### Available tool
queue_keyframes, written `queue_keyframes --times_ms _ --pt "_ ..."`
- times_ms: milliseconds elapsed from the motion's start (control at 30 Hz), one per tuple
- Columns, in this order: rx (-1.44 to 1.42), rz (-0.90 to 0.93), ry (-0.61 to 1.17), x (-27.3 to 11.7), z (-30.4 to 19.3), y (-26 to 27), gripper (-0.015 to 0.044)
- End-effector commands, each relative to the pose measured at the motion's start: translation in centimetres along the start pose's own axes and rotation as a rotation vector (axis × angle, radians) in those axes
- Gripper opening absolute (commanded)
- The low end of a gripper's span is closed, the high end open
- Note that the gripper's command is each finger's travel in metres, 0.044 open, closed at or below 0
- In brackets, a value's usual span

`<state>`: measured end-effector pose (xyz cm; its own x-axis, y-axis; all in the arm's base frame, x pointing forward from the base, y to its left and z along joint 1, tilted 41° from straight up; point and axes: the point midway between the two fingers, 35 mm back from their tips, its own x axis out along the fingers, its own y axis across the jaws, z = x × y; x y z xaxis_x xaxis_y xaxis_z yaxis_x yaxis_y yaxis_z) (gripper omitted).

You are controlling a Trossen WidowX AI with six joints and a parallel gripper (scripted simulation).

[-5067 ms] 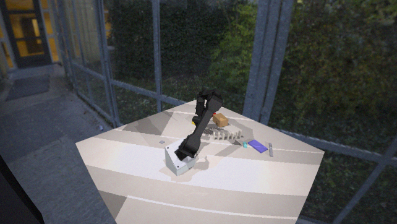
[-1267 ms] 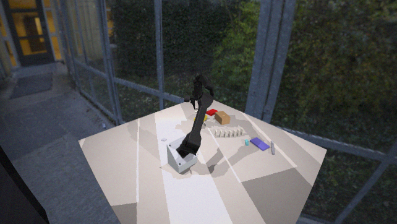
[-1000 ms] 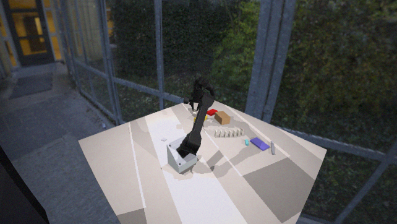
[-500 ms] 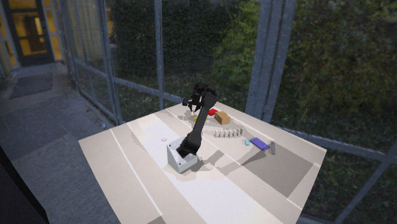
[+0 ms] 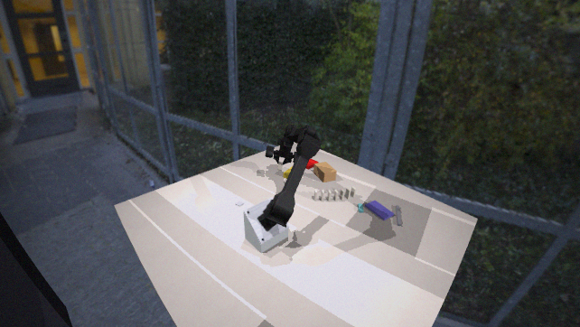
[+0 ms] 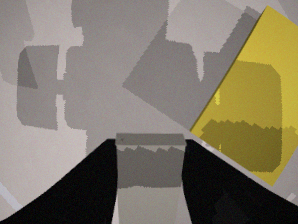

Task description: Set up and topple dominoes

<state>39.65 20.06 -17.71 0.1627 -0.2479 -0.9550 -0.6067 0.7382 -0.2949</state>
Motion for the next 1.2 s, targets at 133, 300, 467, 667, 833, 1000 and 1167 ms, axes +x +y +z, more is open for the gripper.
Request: queue_keyframes --times_ms 133,300,467,667,833,1000,1167 --pt "-0.004 0.025 -0.107 0.3 0.4 0.0 0.0107" --pt "-0.009 0.034 -0.168 0.7 0.4 0.0 0.0107" --pt "-0.015 0.040 -0.230 0.9 0.3 -0.1 0.0107" --pt "-0.023 0.044 -0.305 1.0 0.1 -0.2 0.0107" --pt "-0.032 0.044 -0.367 0.9 -0.2 -0.3 0.0107" --pt "-0.041 0.041 -0.430 0.7 -0.5 -0.4 0.0107" --pt "-0.051 0.036 -0.493 0.3 -0.9 -0.6 0.0107"
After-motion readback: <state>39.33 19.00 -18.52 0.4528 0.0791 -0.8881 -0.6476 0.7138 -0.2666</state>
